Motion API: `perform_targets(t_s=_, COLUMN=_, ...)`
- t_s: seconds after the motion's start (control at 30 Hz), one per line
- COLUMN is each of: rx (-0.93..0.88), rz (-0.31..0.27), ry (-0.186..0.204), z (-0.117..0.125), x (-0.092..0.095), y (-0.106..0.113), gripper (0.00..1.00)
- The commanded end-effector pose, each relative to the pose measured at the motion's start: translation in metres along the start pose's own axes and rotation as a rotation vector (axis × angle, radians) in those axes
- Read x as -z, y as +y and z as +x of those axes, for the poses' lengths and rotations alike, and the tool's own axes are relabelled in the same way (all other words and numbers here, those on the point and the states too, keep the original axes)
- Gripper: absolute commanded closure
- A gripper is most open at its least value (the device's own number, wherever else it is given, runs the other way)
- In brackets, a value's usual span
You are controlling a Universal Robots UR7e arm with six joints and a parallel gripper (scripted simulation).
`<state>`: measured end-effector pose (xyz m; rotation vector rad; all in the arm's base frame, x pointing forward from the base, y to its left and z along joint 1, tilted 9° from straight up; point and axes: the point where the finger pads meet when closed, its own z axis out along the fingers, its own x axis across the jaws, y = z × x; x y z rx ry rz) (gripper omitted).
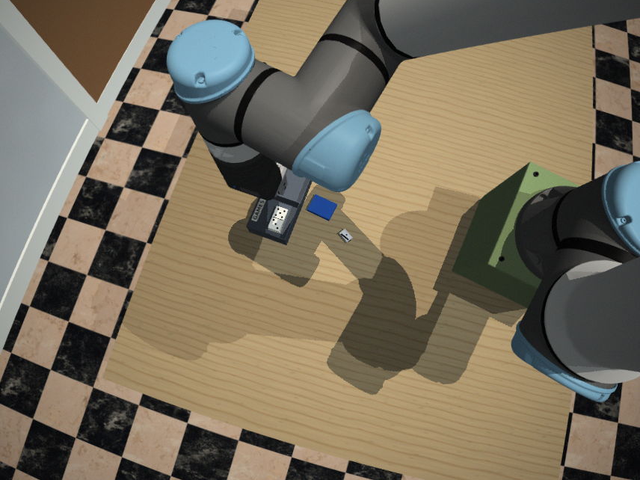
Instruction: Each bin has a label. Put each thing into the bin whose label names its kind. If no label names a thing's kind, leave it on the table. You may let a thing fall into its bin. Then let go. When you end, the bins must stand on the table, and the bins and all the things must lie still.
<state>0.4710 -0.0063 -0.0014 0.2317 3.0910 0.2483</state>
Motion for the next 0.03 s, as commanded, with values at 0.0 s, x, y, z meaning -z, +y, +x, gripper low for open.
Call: perform_targets(t_s=0.0, rx=0.000, rz=0.000, ry=-0.001, z=-0.0005, x=0.0005, y=0.0000, gripper=0.00)
